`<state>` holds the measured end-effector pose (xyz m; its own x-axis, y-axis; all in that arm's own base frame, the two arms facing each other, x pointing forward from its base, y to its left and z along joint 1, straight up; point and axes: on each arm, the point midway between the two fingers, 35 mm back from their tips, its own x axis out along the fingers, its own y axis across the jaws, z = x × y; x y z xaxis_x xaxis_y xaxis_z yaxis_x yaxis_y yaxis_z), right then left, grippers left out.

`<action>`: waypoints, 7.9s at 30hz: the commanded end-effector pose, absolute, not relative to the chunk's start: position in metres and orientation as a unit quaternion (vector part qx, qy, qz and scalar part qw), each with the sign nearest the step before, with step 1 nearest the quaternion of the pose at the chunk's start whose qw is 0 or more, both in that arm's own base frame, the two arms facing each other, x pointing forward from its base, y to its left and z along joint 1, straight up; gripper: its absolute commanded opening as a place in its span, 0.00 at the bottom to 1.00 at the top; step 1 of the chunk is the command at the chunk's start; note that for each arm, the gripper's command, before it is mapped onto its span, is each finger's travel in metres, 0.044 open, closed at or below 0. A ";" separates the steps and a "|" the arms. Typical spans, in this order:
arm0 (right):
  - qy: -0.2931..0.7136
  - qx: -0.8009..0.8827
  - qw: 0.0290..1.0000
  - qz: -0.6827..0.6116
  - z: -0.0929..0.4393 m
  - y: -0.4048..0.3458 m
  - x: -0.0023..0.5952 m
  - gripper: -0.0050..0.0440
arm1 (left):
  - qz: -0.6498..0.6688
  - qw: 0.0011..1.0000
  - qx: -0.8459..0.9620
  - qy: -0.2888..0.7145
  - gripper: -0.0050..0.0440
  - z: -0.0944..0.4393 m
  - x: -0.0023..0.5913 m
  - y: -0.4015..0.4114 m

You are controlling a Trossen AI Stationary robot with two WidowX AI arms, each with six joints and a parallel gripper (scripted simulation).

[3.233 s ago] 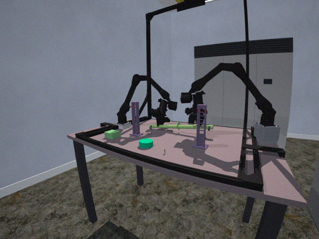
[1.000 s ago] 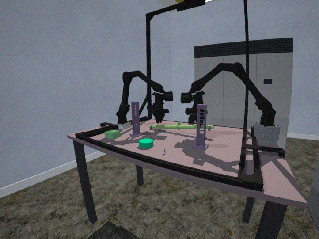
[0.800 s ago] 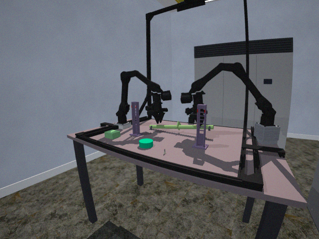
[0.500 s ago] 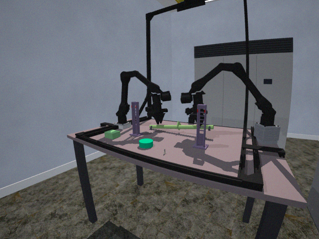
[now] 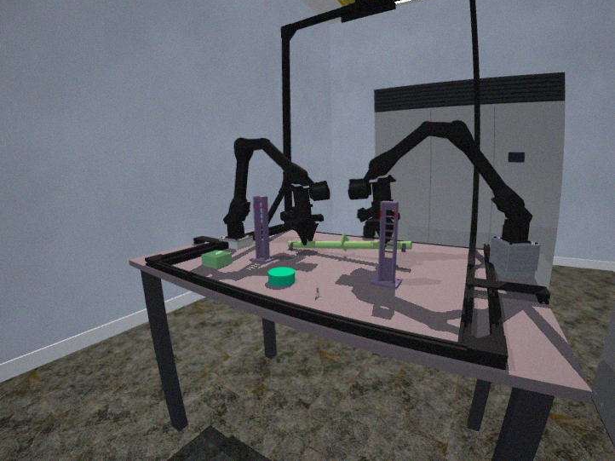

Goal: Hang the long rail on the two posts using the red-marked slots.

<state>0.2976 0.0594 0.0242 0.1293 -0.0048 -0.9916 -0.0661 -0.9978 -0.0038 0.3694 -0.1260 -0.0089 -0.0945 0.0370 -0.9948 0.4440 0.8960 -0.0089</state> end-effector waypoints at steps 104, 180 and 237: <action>0.023 -0.710 0.023 0.704 0.024 0.057 0.294 0.10 | -0.164 0.689 0.161 0.688 0.10 -0.037 0.373 -0.124; 0.024 -0.711 0.022 0.703 0.057 0.057 0.291 1.00 | -0.165 0.687 0.161 0.689 1.00 -0.004 0.371 -0.123; 0.022 -0.707 0.022 0.707 0.014 0.051 0.291 0.36 | -0.165 0.687 0.161 0.689 0.36 -0.047 0.371 -0.117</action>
